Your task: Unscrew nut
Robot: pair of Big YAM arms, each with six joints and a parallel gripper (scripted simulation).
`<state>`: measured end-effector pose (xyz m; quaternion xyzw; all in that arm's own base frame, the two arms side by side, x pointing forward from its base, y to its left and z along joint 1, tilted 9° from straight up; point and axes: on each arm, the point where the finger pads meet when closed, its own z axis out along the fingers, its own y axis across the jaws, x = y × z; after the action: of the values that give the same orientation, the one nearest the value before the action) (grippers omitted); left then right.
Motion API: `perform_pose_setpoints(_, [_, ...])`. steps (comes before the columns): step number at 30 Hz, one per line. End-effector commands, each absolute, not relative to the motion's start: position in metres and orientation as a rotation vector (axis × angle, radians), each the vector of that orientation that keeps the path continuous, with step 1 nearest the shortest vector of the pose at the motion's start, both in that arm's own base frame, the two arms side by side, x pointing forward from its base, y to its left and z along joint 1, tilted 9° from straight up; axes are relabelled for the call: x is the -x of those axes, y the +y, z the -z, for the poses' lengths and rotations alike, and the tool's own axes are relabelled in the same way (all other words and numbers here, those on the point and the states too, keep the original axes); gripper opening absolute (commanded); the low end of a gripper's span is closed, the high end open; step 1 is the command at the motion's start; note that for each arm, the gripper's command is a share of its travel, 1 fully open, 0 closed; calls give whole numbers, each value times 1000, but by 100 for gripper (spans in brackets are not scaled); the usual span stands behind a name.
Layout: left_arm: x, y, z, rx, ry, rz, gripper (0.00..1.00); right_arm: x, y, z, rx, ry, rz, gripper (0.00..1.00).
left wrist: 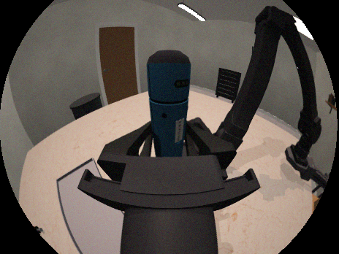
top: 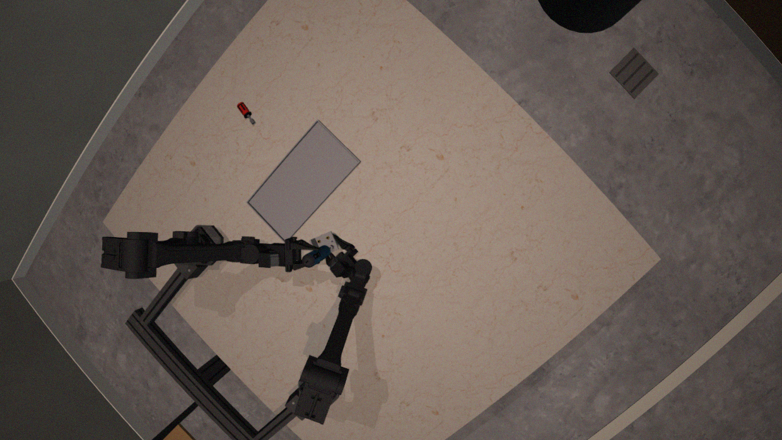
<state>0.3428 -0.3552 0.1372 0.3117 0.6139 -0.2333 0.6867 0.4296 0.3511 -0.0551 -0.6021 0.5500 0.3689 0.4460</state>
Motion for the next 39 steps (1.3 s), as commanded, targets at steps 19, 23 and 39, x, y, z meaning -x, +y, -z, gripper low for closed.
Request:
perform_pose_setpoints(19, [-347, -352, -139, -671, 1359, 533, 42, -435, 355, 48, 1490, 1337, -900, 59])
perform_pose_setpoints(23, [-346, -357, -145, -680, 1347, 532, 42, -435, 355, 48, 1490, 1337, -900, 59])
perform_pose_setpoints(39, [-348, -352, -138, -670, 1359, 533, 42, -435, 355, 48, 1490, 1337, -900, 59])
